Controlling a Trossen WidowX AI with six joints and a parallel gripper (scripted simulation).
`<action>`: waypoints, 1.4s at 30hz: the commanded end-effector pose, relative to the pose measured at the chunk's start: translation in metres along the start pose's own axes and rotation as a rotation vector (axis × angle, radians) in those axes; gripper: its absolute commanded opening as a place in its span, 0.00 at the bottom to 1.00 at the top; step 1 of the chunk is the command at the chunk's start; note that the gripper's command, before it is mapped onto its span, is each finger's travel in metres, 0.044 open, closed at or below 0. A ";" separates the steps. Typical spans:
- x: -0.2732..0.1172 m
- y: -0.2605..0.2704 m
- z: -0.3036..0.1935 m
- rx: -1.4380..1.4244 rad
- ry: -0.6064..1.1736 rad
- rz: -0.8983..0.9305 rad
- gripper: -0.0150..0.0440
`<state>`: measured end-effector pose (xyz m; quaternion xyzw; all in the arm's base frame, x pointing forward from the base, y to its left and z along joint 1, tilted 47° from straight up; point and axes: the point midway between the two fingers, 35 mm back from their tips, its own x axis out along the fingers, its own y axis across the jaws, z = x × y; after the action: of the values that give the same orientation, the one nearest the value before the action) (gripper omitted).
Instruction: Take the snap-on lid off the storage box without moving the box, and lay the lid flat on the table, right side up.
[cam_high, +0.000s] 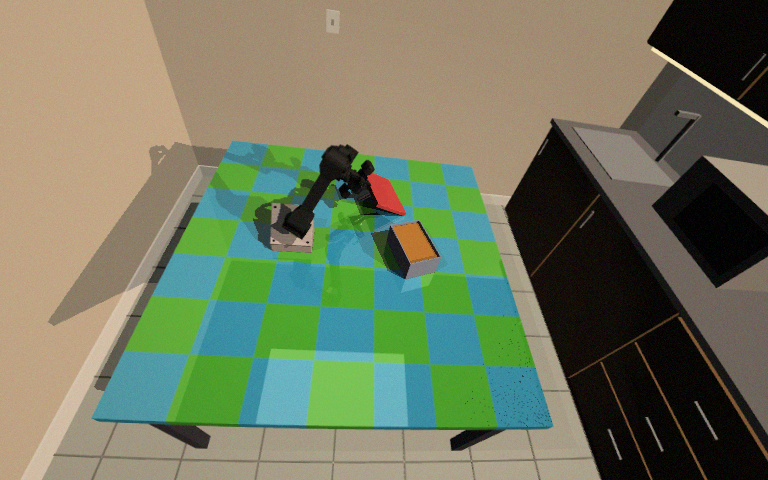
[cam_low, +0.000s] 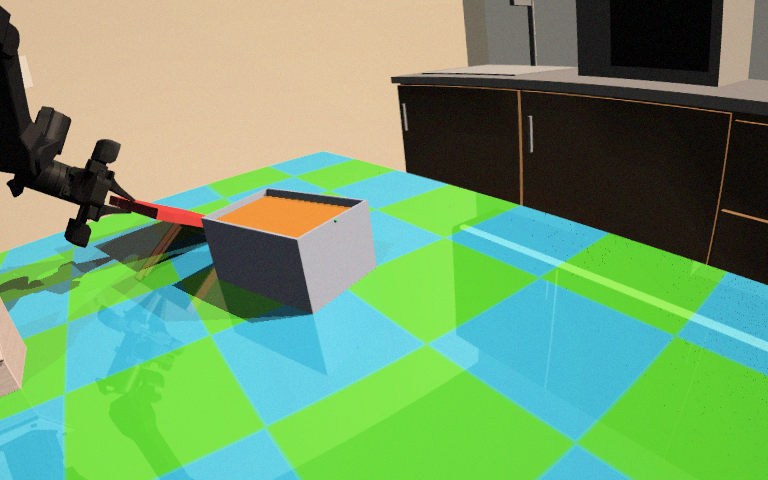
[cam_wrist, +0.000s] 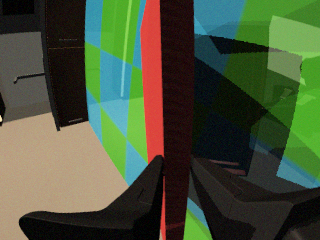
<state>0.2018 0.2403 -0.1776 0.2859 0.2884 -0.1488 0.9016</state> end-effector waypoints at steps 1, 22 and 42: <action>0.005 -0.012 0.003 -0.017 -0.004 -0.024 0.25; 0.016 -0.025 0.003 -0.018 -0.004 -0.024 0.25; 0.008 -0.027 0.004 -0.018 -0.004 -0.024 0.94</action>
<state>0.2039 0.2211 -0.1922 0.2765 0.2897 -0.1559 0.9029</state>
